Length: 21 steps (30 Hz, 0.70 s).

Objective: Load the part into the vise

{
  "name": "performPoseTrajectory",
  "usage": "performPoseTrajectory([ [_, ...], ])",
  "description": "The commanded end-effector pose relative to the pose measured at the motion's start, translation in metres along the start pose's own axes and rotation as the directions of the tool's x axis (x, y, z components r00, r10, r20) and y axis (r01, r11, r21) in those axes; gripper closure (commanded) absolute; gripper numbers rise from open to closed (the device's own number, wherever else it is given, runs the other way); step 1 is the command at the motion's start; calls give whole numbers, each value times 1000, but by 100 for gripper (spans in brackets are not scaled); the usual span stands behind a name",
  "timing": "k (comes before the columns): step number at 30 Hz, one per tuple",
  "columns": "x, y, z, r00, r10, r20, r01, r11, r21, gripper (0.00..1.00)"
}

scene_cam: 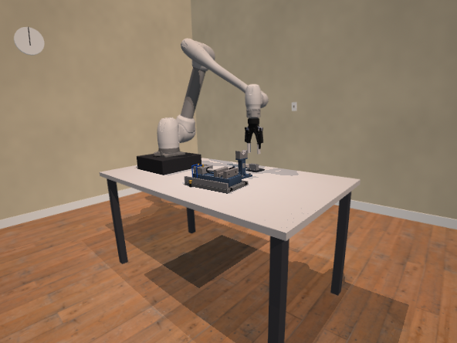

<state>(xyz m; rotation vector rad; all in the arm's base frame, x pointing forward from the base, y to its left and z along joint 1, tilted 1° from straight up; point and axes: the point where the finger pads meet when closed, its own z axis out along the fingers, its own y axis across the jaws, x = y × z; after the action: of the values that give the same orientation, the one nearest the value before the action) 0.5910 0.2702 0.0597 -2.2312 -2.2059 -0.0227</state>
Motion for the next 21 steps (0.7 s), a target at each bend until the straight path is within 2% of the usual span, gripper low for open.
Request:
performPoseTrajectory([
  [1, 0, 0, 5, 1000, 0, 0, 0, 1000, 0, 49],
  [14, 0, 0, 36, 1000, 0, 0, 0, 1000, 0, 49],
  [21, 0, 0, 46, 1000, 0, 0, 0, 1000, 0, 49],
])
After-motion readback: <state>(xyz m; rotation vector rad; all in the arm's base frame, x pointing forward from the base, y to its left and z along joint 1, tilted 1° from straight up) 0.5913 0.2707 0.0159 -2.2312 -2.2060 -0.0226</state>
